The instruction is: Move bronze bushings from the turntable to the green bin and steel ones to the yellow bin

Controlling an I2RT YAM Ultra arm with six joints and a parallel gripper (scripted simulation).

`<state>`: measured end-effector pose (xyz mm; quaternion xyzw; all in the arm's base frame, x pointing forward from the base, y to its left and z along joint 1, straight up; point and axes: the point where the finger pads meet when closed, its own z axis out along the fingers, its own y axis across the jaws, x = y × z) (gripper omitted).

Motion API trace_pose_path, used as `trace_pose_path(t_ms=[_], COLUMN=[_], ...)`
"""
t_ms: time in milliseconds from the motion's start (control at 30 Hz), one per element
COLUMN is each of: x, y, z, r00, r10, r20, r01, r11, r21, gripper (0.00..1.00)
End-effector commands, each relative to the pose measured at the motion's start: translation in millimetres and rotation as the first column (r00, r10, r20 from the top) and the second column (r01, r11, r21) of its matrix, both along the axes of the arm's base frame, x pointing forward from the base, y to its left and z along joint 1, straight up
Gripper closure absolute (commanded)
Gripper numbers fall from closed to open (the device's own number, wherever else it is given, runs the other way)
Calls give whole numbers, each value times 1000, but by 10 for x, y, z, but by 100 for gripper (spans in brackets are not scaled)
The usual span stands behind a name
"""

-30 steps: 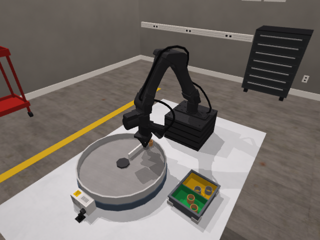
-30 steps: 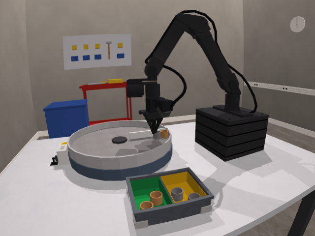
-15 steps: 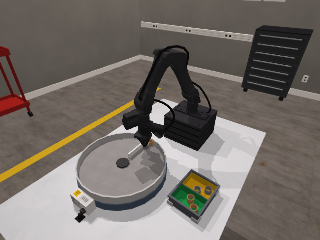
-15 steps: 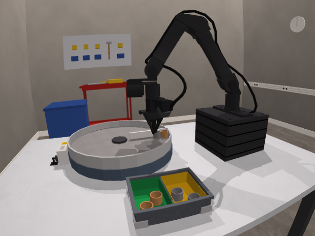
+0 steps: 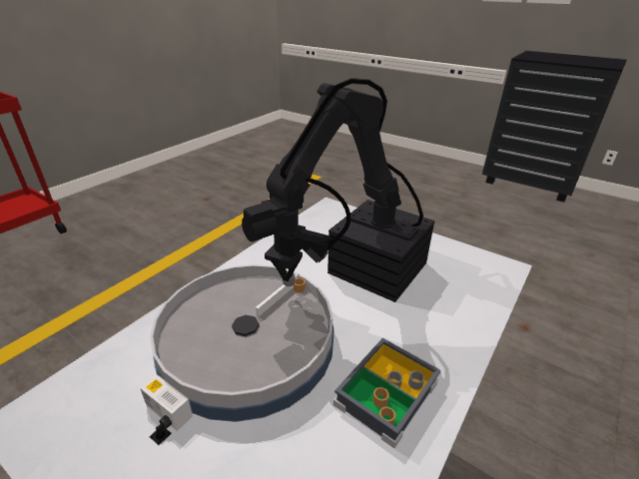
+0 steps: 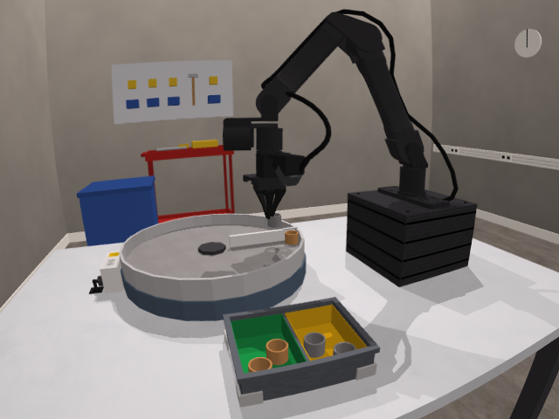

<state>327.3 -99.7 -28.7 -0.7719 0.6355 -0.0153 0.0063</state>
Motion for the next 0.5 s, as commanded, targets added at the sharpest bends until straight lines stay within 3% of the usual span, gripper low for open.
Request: trace_pose_path(t_ms=[0, 467], x=[20, 19], y=[-40, -32], z=[209, 280], r00=[1000, 1000], r10=[-3, -3], r20=[5, 6], r01=[3, 3], r11=[1000, 1000], r21=[-9, -5], gripper=[100, 100])
